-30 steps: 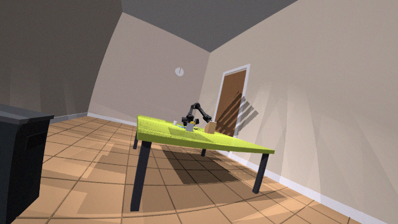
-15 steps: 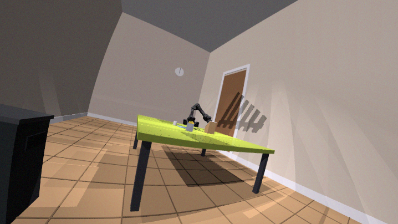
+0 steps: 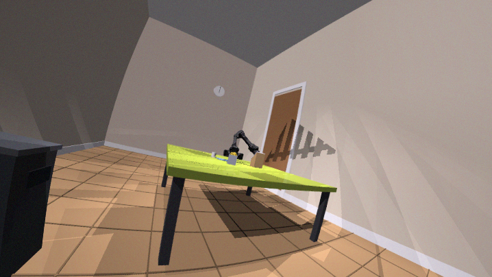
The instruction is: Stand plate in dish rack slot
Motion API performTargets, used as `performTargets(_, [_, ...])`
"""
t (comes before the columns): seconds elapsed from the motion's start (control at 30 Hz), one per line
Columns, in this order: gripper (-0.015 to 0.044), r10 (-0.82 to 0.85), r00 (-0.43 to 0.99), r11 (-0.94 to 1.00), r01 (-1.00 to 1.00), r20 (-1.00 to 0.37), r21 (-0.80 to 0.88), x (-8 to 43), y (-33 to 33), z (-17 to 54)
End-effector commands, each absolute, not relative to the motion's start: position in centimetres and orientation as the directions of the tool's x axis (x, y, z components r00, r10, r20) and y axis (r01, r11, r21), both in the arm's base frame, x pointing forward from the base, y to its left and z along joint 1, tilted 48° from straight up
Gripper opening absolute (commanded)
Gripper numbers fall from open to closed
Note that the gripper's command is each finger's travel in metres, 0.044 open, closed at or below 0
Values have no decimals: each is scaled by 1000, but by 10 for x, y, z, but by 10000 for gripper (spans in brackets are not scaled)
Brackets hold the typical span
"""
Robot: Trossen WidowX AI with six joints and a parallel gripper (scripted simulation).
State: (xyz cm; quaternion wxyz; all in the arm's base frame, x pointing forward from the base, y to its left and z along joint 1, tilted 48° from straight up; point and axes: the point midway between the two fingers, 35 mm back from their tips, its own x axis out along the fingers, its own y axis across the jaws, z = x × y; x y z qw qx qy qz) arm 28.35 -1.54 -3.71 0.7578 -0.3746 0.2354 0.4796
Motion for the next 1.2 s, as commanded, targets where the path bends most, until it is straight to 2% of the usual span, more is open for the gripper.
performTargets(0.0, [0, 547, 425, 262, -905, -721, -335, 286, -12, -41])
performTargets(0.6, [0, 556, 423, 256, -906, -716, -337, 300, 3, -57])
performTargets(1.17, [0, 552, 420, 261, -908, -721, -329, 301, -8, -70])
